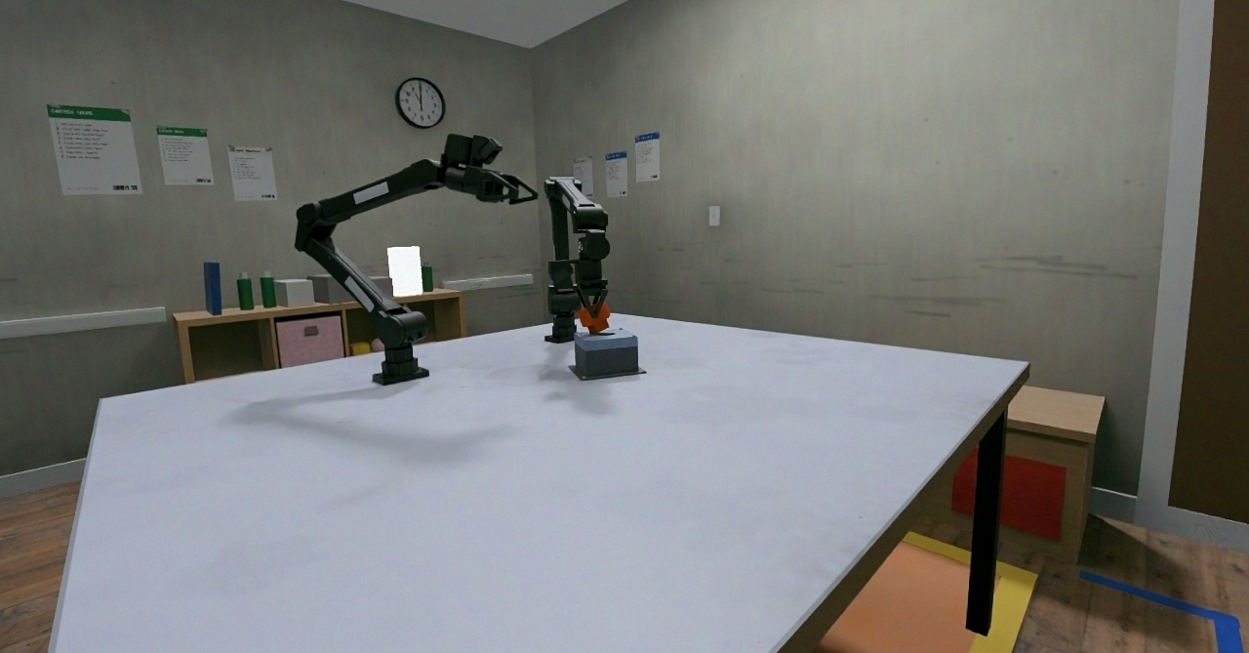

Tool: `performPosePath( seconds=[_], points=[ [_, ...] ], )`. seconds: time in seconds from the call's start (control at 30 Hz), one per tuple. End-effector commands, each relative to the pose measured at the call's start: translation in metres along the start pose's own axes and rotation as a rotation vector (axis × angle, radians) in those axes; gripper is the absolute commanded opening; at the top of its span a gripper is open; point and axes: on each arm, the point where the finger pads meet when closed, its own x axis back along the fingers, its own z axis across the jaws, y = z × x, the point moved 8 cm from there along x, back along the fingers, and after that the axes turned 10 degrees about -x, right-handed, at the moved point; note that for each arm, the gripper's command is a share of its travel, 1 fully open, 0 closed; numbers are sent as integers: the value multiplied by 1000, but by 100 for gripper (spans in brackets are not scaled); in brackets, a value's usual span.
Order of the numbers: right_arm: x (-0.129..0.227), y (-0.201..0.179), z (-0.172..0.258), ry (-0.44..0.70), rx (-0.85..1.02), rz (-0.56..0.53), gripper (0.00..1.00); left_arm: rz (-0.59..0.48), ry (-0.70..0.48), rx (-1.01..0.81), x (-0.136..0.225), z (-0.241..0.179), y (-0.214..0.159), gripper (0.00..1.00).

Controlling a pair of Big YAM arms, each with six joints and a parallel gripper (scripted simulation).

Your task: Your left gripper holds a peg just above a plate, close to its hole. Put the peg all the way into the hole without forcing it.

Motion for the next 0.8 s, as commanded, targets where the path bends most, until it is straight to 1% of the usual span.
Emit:
performPosePath(
  seconds=[0.0, 0.17, 0.2, 0.3, 0.4, 0.47, 0.53, 0.7, 0.77],
  points=[
    [25, -21, 28, 66, 21, 77, 100, 7, 40, -1, 14, 6, -1, 46],
    [69, -52, 56, 197, 75, 177, 100, 7, 43, -1, 15, 7, -1, 46],
    [79, -45, 60, 218, 79, 166, 100, 7, 43, -1, 15, 7, -1, 46],
    [97, -53, 66, 266, 100, 192, 100, 7, 44, -1, 16, 7, -1, 46],
    [99, -68, 67, 281, 113, 227, 100, 7, 45, -1, 16, 8, -1, 46],
    [99, -68, 67, 281, 113, 227, 100, 7, 45, -1, 16, 8, -1, 46],
    [99, -58, 68, 279, 111, 208, 100, 8, 46, -1, 16, 8, -1, 46],
    [99, -57, 68, 280, 111, 204, 100, 8, 46, -1, 16, 8, -1, 46],
    [99, -57, 68, 280, 111, 204, 100, 8, 46, -1, 16, 8, -1, 23]
  ],
)
